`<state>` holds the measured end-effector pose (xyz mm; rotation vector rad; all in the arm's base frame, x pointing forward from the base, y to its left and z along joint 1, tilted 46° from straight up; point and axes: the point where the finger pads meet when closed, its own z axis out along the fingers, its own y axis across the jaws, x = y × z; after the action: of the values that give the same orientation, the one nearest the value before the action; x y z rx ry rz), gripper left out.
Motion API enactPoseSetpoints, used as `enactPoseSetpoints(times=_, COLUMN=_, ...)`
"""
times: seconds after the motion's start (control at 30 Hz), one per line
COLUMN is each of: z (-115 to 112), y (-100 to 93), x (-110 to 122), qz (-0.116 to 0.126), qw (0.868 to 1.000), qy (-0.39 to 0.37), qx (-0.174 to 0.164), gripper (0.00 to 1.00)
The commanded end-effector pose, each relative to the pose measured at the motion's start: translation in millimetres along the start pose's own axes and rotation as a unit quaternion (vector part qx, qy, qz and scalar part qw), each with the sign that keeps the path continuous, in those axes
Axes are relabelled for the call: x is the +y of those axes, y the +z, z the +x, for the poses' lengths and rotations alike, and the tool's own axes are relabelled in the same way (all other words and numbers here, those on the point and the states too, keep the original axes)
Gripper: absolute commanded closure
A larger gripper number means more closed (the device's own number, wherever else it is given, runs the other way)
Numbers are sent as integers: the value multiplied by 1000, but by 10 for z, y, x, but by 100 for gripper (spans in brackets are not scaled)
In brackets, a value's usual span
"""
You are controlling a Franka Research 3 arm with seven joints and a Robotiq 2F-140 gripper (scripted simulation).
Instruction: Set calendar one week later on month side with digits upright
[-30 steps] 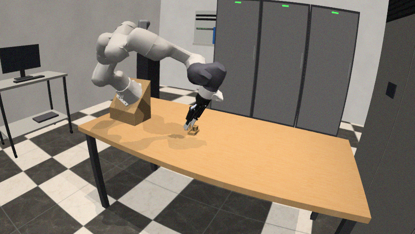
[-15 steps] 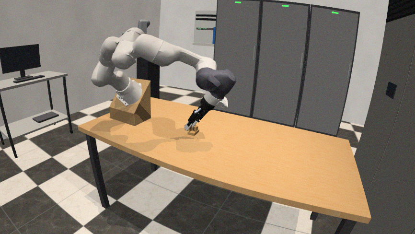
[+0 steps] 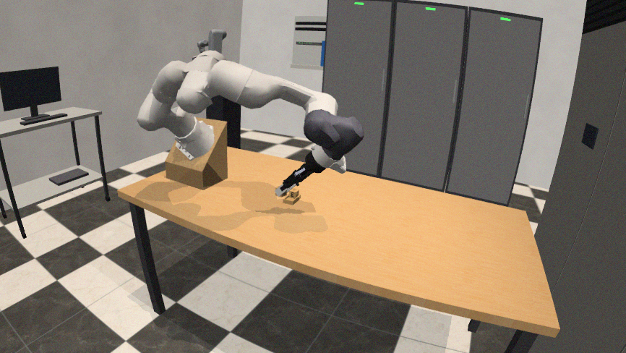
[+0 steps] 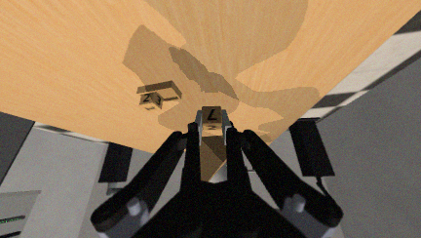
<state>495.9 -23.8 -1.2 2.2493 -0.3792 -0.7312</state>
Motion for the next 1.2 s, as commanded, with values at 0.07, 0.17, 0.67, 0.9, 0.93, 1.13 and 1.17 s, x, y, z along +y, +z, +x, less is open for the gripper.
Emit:
enactPoseSetpoints(times=0.07, z=-44, y=11, x=14, qz=-3, qw=1000, qy=-11, qx=-8, gripper=83)
enactPoseSetpoints(times=0.17, z=-44, y=11, x=14, qz=-3, qw=1000, qy=-11, qx=-8, gripper=83)
enactPoseSetpoints(times=0.67, z=-4, y=52, x=13, qz=-3, qw=1000, qy=-11, qx=-8, gripper=83)
enactPoseSetpoints(times=0.9, z=59, y=117, x=12, qz=-3, qw=1000, qy=-11, qx=-8, gripper=83)
enactPoseSetpoints(times=0.93, z=59, y=117, x=12, qz=-3, qw=1000, qy=-11, qx=-8, gripper=83)
enactPoseSetpoints(times=1.13, z=116, y=176, x=11, qz=-3, qw=1000, qy=-11, qx=-8, gripper=83)
enactPoseSetpoints(times=1.17, z=129, y=189, x=11, qz=-3, qw=1000, qy=-11, qx=-8, gripper=83)
